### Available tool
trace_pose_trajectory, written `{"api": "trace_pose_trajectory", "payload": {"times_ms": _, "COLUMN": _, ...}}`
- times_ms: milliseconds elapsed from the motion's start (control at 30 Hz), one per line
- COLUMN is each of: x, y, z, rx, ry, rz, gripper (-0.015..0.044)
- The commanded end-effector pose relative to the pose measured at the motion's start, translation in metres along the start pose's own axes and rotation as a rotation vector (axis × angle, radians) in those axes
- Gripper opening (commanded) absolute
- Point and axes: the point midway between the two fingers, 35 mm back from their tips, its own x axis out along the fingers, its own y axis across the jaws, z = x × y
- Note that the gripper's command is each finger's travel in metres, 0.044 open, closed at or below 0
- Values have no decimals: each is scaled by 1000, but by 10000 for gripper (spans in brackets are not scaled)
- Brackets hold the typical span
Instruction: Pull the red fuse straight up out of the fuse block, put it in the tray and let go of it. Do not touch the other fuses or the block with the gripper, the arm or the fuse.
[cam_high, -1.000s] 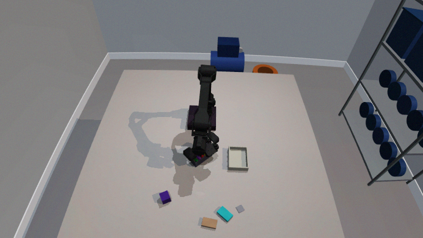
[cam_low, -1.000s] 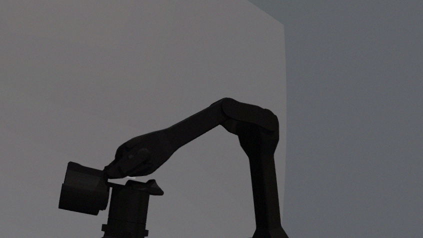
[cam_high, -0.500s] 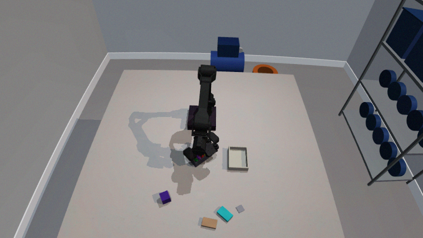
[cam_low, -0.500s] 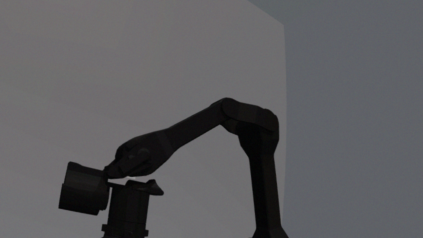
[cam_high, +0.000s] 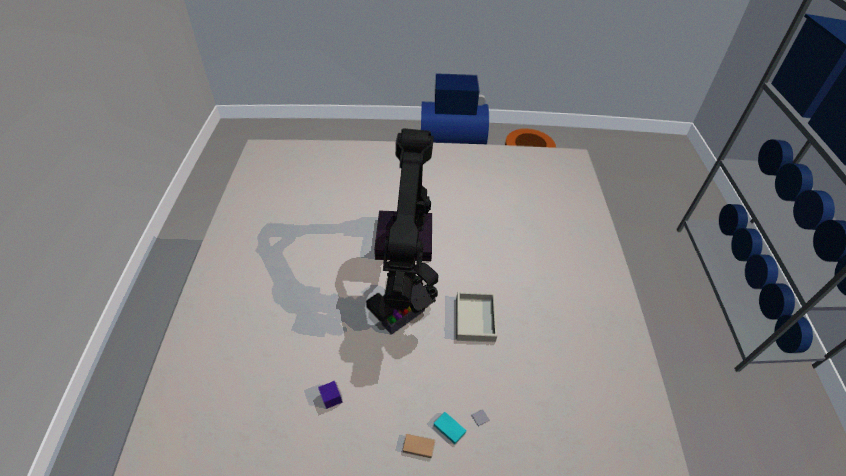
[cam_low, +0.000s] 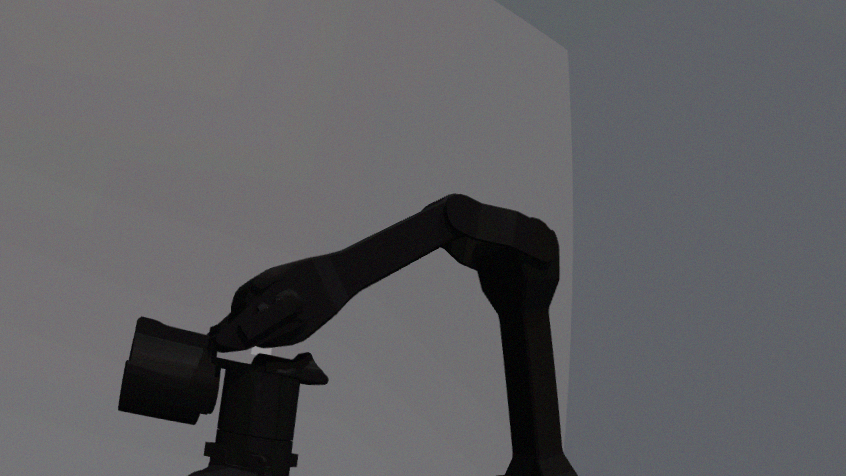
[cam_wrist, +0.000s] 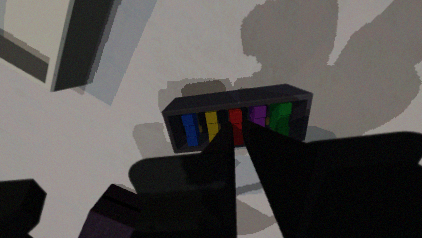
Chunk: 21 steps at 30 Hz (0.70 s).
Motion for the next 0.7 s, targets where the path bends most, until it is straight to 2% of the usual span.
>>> {"api": "trace_pose_trajectory", "payload": {"times_ms": 0, "x": -3, "y": -1, "z": 0, "rx": 1, "ry": 0, "rz": -2, "gripper": 0}}
{"api": "trace_pose_trajectory", "payload": {"times_ms": 667, "x": -13, "y": -1, "z": 0, "rx": 1, "ry": 1, "rz": -2, "gripper": 0}}
